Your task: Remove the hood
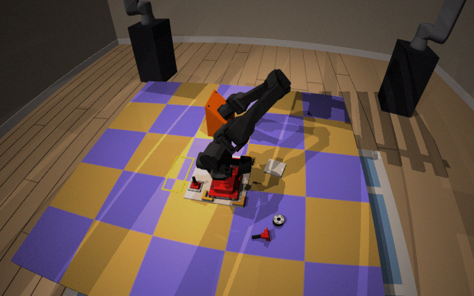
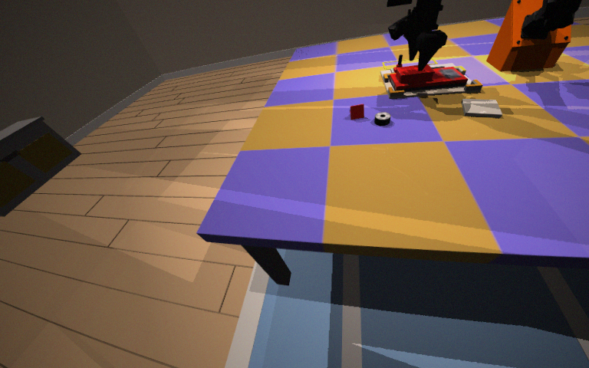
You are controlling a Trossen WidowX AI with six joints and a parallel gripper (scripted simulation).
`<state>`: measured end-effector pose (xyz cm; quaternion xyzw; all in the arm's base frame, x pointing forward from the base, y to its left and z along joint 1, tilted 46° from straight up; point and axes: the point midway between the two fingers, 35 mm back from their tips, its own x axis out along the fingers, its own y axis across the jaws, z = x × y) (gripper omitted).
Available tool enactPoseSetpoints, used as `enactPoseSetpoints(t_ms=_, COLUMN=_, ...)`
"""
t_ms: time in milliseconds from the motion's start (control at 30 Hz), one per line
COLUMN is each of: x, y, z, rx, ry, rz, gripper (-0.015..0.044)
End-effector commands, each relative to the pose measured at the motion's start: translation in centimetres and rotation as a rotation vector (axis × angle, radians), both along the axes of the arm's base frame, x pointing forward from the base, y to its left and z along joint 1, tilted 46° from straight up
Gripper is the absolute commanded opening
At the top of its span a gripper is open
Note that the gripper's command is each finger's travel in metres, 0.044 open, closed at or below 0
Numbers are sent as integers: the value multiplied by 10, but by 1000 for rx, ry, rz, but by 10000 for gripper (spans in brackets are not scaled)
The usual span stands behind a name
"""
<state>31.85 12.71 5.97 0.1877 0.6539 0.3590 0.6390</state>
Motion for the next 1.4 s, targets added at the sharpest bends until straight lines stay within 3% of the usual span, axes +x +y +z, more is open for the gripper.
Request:
enactPoseSetpoints(t_ms=0, x=-1, y=3, z=-3, rx=5, ry=5, rz=-4, gripper=440)
enactPoseSetpoints(t_ms=1367, x=-4, y=18, z=-18, rx=6, ry=6, rz=-4, gripper=440)
